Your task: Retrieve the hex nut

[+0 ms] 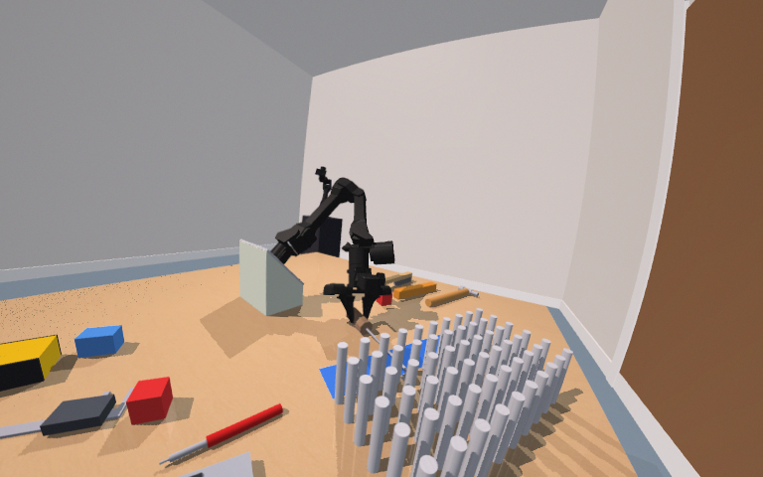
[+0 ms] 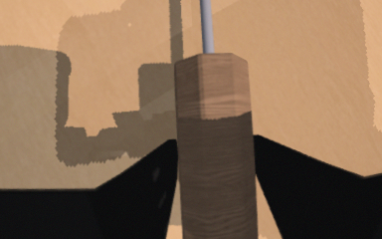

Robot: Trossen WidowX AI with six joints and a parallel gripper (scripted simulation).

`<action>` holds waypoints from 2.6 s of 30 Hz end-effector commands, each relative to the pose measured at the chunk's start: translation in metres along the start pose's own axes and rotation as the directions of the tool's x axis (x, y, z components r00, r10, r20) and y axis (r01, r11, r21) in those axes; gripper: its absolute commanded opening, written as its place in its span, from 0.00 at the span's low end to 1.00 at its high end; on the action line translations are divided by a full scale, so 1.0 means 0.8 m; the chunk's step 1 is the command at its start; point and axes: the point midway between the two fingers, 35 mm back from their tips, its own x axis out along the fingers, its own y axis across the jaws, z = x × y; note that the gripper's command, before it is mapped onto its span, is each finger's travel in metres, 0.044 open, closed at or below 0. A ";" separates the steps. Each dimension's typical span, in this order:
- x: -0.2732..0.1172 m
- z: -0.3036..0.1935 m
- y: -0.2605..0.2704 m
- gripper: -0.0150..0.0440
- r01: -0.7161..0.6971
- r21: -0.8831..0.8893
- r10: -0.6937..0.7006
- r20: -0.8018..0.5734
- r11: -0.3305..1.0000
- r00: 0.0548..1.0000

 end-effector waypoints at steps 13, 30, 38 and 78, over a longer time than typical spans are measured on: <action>-0.005 -0.012 -0.002 0.25 0.005 0.008 -0.005 0.002 1.000 1.000; -0.010 -0.023 -0.002 0.25 0.005 0.008 -0.005 0.002 1.000 1.000; -0.012 -0.026 -0.002 0.25 0.005 0.008 -0.005 0.002 1.000 1.000; -0.061 -0.055 -0.008 0.25 0.005 0.010 -0.005 0.002 1.000 1.000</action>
